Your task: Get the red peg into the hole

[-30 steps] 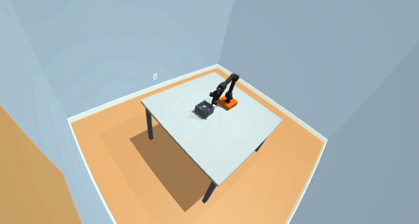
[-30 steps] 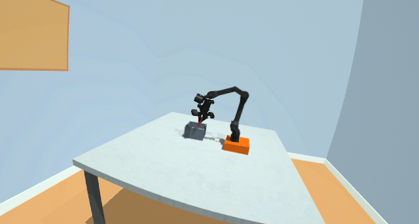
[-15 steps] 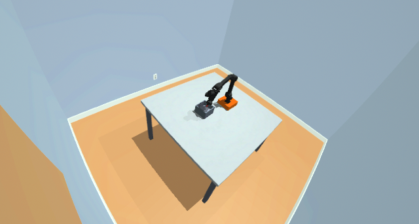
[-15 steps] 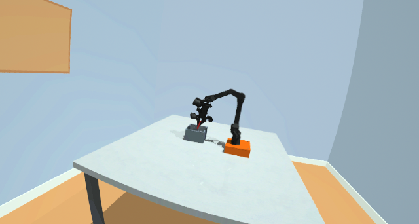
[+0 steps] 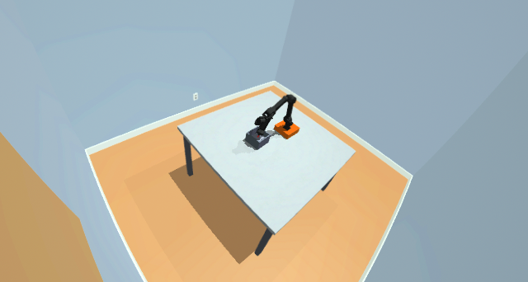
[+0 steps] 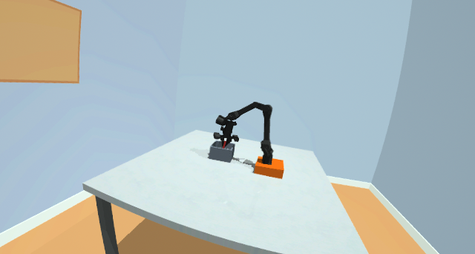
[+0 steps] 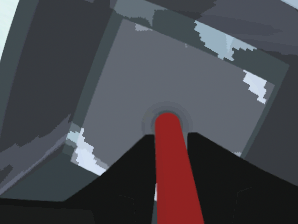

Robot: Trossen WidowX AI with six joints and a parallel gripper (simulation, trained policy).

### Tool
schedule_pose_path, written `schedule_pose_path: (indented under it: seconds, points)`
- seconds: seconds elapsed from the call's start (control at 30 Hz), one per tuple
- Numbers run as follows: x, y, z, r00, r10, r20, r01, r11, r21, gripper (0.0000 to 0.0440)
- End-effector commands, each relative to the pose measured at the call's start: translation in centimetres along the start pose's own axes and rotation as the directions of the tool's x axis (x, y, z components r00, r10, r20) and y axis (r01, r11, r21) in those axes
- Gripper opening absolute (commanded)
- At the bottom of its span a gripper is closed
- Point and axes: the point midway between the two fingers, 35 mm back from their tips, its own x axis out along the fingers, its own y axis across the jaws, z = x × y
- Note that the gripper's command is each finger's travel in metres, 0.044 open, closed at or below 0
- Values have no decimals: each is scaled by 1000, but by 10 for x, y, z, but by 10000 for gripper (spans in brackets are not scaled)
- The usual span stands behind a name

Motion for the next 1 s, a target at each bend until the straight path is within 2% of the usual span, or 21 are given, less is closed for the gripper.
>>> schedule_pose_path:
  seconds: [0.0,0.13,0.23,0.57,0.97]
  points:
    - [8,1,3,1000,-10,-10,10,1000,-21,140]
    - [13,3,6,999,-31,-18,30,999,-45,164]
    - [14,10,14,1000,-26,-9,25,998,-59,209]
    - [15,25,42,1000,-21,23,23,995,-96,440]
    - [4,40,80,994,21,111,-12,996,-83,440]
